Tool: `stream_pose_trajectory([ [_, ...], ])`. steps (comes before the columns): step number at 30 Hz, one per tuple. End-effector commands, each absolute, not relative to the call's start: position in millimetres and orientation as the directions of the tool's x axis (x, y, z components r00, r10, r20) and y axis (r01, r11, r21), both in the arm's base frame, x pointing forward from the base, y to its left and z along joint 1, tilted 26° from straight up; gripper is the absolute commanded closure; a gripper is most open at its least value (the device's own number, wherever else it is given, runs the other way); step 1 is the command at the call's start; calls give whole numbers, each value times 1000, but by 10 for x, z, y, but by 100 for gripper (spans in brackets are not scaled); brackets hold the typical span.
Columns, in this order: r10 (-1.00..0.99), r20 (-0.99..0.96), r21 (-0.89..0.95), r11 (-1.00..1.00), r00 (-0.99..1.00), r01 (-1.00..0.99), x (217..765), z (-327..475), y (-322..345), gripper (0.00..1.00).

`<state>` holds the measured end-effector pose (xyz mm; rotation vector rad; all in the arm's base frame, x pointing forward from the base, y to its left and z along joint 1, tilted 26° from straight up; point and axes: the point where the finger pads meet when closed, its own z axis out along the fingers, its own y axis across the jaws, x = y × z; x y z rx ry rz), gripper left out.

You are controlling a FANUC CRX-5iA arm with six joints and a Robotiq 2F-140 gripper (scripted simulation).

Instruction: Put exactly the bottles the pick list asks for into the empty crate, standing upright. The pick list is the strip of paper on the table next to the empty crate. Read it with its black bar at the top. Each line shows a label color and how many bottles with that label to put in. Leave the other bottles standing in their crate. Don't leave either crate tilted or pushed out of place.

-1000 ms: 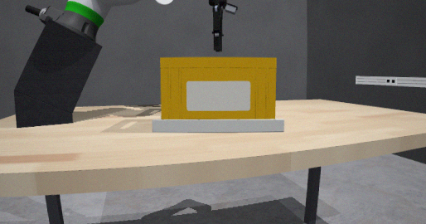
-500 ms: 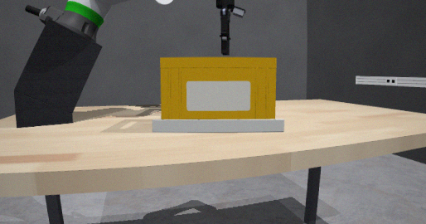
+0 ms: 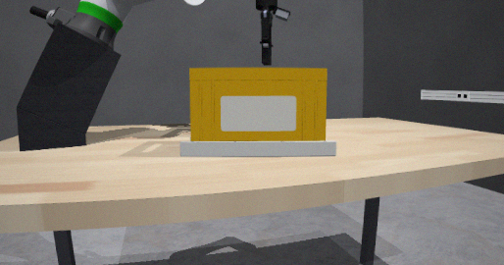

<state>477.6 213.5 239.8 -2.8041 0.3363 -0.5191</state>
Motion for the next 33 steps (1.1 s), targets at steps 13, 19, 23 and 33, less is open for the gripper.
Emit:
stream_pose_trajectory([
  [13, -273, 317, -303, -937, 908, -176, 4779, 2409, 2134, 56],
  [19, -273, 317, -303, -937, 908, -176, 4779, 2409, 2134, 56],
  [23, -273, 317, -303, -937, 908, -176, 4779, 2409, 2134, 56],
  [33, -210, 336, -281, -953, 918, -115, 4756, 2404, 2037, 56],
])
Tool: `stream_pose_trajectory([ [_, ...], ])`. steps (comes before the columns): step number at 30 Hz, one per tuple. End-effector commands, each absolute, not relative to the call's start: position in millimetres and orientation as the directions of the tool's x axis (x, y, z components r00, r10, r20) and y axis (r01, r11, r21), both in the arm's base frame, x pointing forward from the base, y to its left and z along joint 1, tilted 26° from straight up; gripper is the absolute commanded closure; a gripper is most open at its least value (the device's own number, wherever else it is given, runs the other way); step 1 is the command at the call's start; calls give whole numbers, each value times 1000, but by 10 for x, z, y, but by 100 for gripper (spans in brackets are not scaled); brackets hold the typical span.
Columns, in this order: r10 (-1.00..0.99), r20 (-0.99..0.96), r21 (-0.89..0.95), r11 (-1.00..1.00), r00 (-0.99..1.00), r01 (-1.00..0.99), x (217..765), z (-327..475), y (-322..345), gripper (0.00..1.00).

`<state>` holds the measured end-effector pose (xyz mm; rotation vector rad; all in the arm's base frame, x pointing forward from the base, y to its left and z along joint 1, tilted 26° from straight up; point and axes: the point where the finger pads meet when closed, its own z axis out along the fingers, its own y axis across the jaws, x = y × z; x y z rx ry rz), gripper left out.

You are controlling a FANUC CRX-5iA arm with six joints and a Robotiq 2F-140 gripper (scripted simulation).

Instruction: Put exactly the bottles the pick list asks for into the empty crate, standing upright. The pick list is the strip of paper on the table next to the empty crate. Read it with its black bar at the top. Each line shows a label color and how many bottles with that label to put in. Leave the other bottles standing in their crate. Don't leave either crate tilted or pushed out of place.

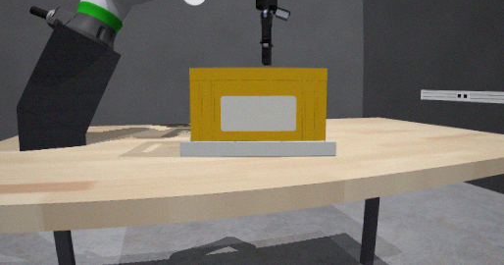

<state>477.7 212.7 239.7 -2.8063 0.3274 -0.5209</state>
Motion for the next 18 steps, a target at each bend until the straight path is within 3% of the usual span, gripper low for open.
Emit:
stream_pose_trajectory([
  [1, -178, 345, -270, -959, 921, -84, 4744, 2402, 1989, 56],
  [18, -141, 356, -256, -965, 924, -49, 4567, 2369, 1260, 56],
])
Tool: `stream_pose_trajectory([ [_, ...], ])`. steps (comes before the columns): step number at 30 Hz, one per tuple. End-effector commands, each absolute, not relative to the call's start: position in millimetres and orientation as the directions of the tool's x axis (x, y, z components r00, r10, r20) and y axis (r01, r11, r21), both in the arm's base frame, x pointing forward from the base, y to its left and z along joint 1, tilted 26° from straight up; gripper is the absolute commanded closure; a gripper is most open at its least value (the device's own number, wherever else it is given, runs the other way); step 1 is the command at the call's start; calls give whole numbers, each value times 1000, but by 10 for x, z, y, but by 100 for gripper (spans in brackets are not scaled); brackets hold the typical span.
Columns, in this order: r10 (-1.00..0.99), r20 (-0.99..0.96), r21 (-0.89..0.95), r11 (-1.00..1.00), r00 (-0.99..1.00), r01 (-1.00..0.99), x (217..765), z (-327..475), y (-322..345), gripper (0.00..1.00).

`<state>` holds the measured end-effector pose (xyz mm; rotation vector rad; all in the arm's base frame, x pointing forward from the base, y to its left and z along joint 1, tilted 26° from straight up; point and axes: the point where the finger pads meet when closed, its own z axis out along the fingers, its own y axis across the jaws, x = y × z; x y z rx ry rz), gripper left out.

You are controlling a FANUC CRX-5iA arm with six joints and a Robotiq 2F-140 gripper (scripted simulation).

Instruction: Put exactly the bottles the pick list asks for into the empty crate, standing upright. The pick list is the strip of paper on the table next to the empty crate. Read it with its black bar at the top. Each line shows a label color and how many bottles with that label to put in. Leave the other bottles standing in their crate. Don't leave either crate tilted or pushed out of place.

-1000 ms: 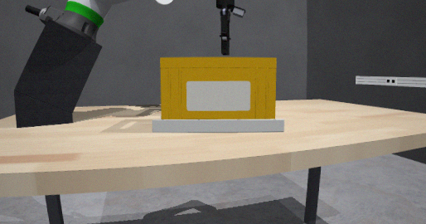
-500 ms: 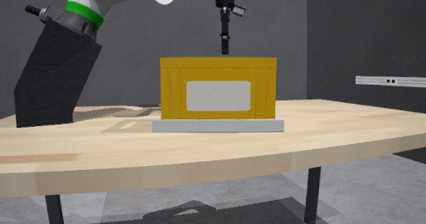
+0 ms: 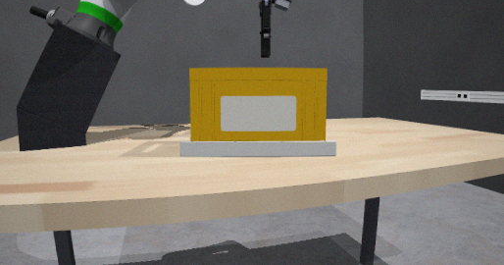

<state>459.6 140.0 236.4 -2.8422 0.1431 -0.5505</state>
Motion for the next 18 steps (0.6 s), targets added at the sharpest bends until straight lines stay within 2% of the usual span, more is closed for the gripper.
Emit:
stream_pose_trajectory([
  [1, -141, 356, -256, -965, 924, -49, 4556, 2367, 1211, 56],
  [18, -141, 356, -256, -966, 924, -49, 4379, 2335, 482, 56],
])
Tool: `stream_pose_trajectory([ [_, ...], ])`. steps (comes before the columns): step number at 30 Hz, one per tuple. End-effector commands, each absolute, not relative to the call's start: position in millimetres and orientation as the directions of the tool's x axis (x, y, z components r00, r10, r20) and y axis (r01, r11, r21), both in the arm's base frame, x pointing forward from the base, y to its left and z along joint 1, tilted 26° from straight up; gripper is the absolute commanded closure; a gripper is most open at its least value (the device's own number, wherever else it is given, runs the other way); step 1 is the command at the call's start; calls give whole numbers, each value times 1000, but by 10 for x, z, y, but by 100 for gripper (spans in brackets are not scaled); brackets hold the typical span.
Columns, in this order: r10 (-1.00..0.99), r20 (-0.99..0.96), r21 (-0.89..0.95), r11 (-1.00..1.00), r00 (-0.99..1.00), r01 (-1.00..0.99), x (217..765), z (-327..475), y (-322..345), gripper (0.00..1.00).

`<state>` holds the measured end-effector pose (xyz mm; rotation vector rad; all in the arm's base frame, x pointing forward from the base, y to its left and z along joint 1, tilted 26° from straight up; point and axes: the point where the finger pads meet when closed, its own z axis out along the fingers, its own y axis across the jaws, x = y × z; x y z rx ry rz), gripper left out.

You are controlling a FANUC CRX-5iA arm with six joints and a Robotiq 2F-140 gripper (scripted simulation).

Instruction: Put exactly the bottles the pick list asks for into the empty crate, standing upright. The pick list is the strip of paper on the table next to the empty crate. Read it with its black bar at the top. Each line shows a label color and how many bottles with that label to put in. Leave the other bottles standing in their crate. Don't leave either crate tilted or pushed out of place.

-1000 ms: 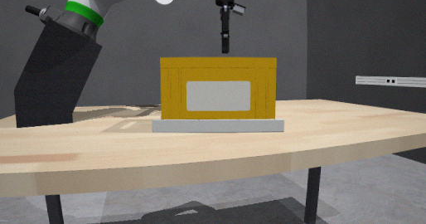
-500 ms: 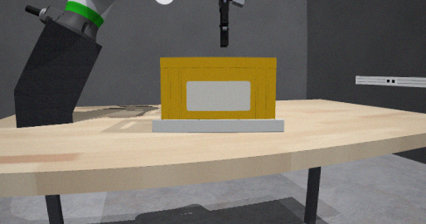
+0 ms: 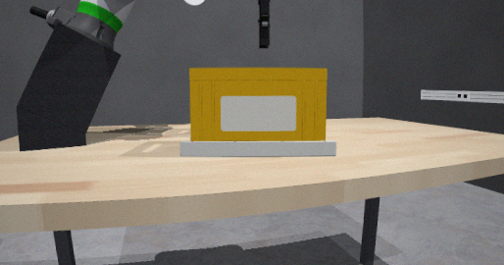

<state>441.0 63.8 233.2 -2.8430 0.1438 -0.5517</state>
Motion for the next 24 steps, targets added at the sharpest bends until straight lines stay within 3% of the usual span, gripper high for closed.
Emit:
stream_pose_trajectory([
  [1, -141, 356, -256, -966, 924, -49, 4367, 2333, 434, 56],
  [24, -140, 356, -255, -966, 924, -49, 4142, 2292, -489, 56],
])
